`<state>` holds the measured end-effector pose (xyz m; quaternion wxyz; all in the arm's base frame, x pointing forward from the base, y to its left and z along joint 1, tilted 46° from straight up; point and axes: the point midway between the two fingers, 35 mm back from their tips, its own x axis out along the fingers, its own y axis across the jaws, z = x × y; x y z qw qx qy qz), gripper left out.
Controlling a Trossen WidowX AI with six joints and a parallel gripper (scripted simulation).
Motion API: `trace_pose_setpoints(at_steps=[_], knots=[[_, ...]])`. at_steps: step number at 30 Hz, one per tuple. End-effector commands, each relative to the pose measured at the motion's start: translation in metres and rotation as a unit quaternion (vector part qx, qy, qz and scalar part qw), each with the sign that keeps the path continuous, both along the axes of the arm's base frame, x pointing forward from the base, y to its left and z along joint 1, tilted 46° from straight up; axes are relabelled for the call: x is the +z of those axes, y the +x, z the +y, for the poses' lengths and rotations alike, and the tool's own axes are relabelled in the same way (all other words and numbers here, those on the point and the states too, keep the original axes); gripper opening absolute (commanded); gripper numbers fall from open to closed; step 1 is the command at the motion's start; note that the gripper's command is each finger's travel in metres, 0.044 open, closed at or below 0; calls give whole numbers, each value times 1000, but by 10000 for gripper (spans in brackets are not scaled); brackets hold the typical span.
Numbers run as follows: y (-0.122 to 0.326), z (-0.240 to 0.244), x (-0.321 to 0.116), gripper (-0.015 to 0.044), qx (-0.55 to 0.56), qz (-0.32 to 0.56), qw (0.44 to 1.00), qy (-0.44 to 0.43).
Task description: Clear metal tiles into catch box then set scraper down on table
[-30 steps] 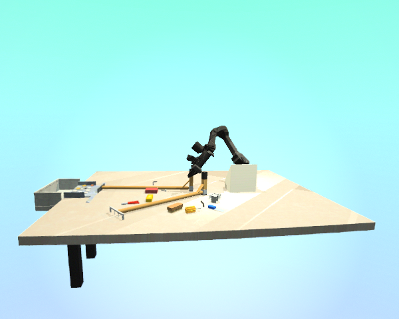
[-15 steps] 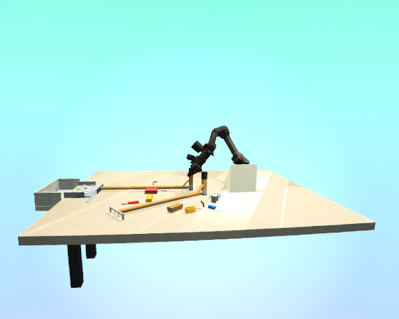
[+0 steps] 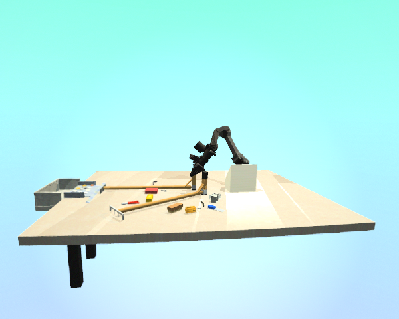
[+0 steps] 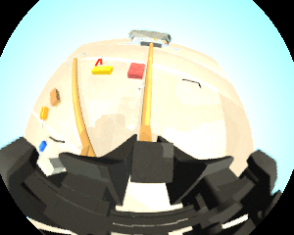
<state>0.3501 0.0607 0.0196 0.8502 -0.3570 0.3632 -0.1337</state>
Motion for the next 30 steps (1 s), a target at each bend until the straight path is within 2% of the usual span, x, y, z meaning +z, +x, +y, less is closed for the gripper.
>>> trace_pose_setpoints(at_steps=[1,30], knots=[[-13,1,-2,0,3,3,1000,0],[-67,-8,-5,0,5,3,1000,-2]])
